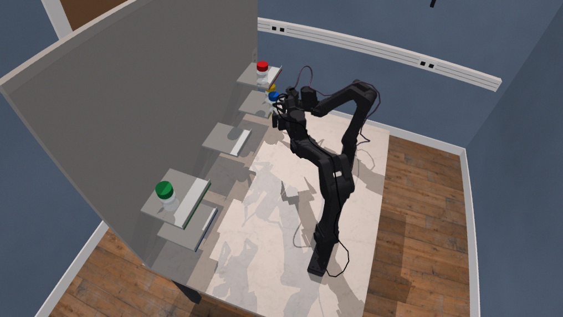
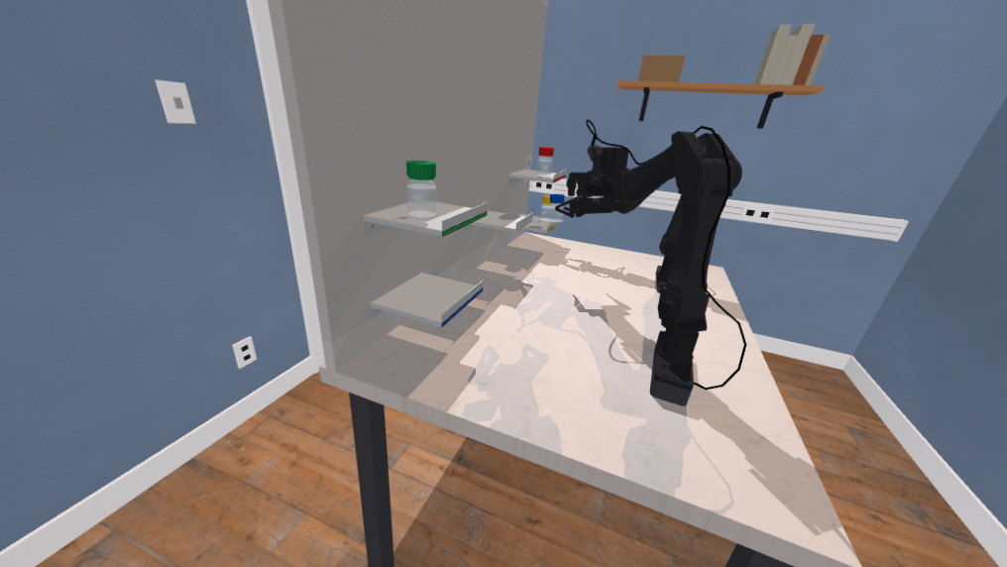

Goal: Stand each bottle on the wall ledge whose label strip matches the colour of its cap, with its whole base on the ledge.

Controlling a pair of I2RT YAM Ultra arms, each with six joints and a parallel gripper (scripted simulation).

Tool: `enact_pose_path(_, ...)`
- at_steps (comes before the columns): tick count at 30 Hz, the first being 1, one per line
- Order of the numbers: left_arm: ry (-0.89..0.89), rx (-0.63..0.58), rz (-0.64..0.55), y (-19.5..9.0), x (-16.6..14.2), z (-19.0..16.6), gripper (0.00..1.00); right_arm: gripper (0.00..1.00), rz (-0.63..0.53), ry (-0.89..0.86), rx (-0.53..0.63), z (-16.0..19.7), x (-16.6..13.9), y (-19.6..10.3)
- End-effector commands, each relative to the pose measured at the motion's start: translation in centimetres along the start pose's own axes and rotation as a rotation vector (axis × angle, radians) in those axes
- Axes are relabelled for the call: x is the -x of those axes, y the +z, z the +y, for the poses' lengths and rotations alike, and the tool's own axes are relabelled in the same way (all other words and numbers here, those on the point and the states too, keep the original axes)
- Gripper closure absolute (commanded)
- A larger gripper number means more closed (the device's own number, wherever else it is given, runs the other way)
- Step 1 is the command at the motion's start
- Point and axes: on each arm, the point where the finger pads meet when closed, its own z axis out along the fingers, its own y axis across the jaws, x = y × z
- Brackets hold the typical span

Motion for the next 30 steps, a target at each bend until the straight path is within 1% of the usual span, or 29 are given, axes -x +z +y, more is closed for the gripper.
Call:
enact_pose_path(1,0.004,0.006,-0.033,-0.2,1.7,0.2,0.00,0.50,-0.033,-0.008,0.007,-0.1,0.9,-1.3)
enact_pose_path(6,0.004,0.006,-0.033,-0.2,1.7,0.2,0.00,0.50,-0.036,-0.008,0.007,-0.1,0.9,-2.0)
enact_pose_path(7,0.004,0.006,-0.033,-0.2,1.7,0.2,0.00,0.50,-0.068,-0.013,0.008,0.0,1.7,-2.3)
enact_pose_path(8,0.004,0.006,-0.033,-0.2,1.7,0.2,0.00,0.50,-0.071,-0.013,0.008,0.0,1.7,-2.6)
enact_pose_path(14,0.004,0.006,-0.033,-0.2,1.7,0.2,0.00,0.50,-0.032,-0.006,0.008,-0.1,0.4,-3.7)
enact_pose_path(23,0.004,0.006,-0.033,-0.2,1.7,0.2,0.00,0.50,-0.064,-0.011,0.009,0.0,1.0,-4.9)
enact_pose_path(24,0.004,0.006,-0.033,-0.2,1.7,0.2,0.00,0.50,-0.089,-0.015,0.010,0.0,1.7,-5.1)
enact_pose_path(30,0.004,0.006,-0.033,-0.2,1.7,0.2,0.00,0.50,-0.081,-0.014,0.010,0.0,1.4,-5.6)
